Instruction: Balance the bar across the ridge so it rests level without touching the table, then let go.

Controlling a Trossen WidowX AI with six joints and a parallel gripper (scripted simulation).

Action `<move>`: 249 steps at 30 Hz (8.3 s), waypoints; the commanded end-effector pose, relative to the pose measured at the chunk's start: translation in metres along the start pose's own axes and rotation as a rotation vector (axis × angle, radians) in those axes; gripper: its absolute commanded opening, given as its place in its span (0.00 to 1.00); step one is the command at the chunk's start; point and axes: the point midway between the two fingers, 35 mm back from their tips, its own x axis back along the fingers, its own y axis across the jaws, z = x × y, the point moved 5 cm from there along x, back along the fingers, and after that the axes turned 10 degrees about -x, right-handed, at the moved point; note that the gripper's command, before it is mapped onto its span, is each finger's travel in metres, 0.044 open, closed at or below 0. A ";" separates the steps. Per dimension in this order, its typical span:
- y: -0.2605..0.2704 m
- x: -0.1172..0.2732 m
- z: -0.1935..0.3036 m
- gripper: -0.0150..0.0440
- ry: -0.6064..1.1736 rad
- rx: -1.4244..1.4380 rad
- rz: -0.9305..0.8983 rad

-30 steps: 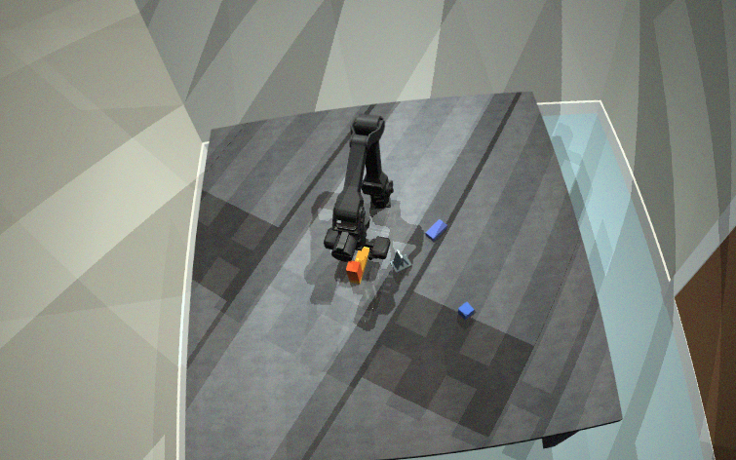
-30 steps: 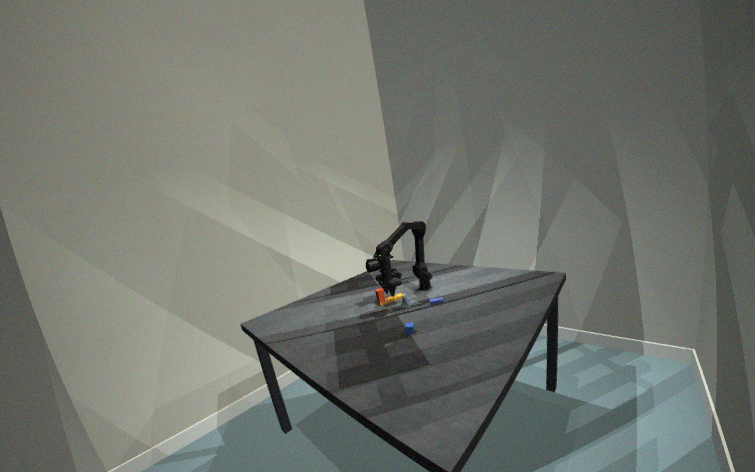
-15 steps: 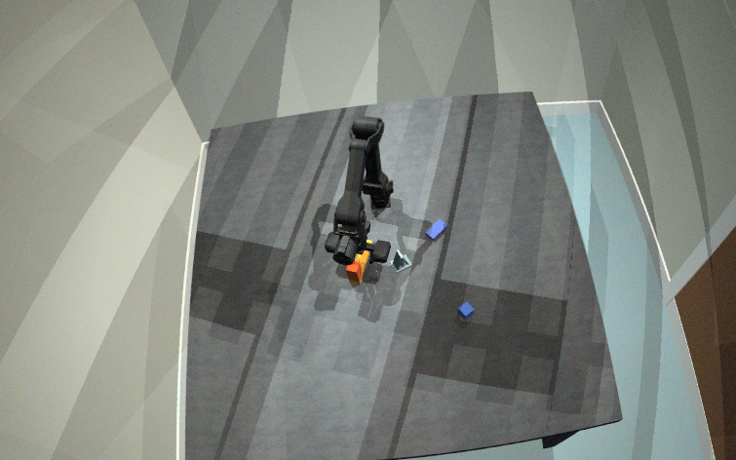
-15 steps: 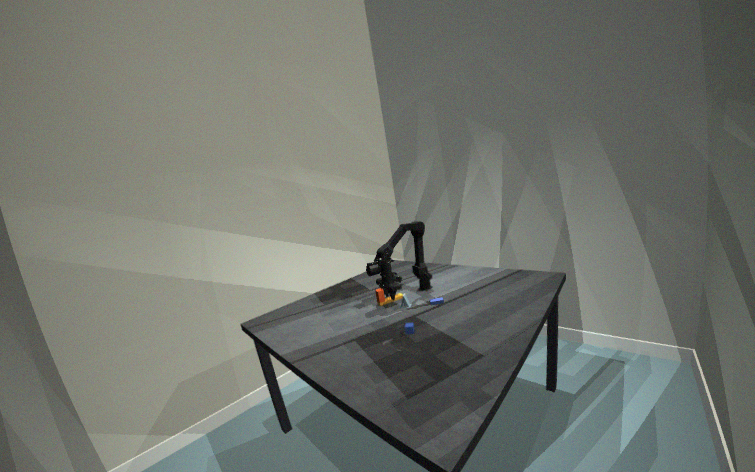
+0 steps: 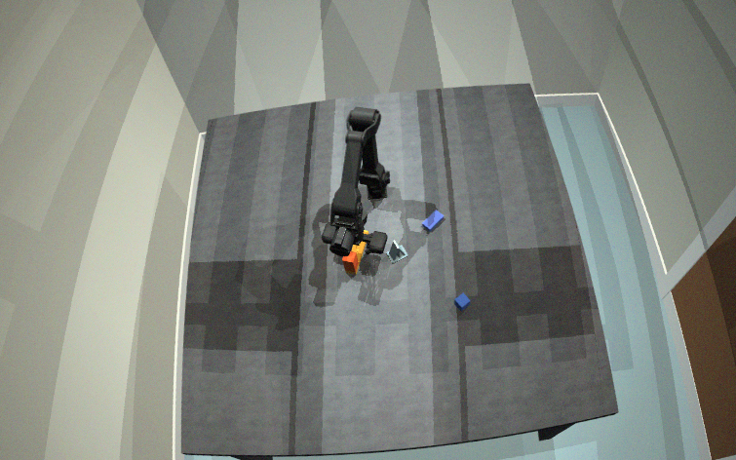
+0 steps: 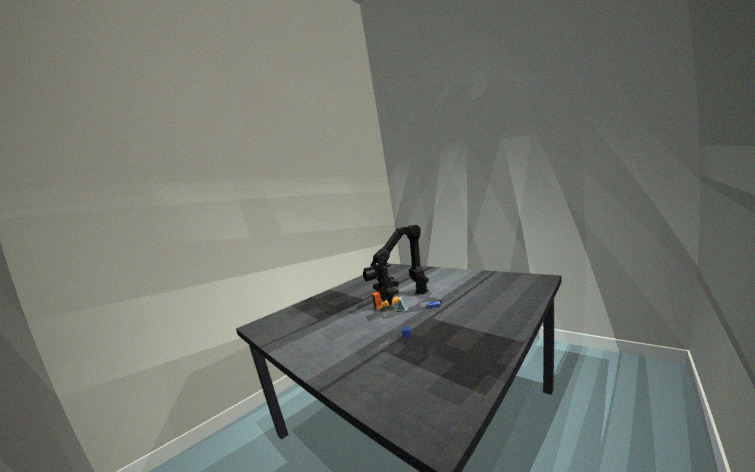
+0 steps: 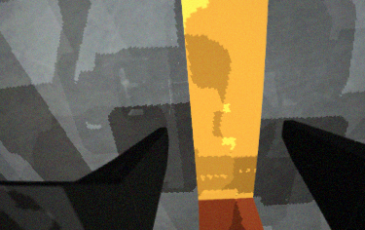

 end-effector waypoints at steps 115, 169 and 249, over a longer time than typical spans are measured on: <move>-0.134 0.097 -0.062 0.25 -0.009 -0.847 0.004; -0.134 0.072 -0.061 0.25 -0.009 -0.848 0.004; -0.133 0.065 -0.061 0.25 -0.009 -0.848 0.004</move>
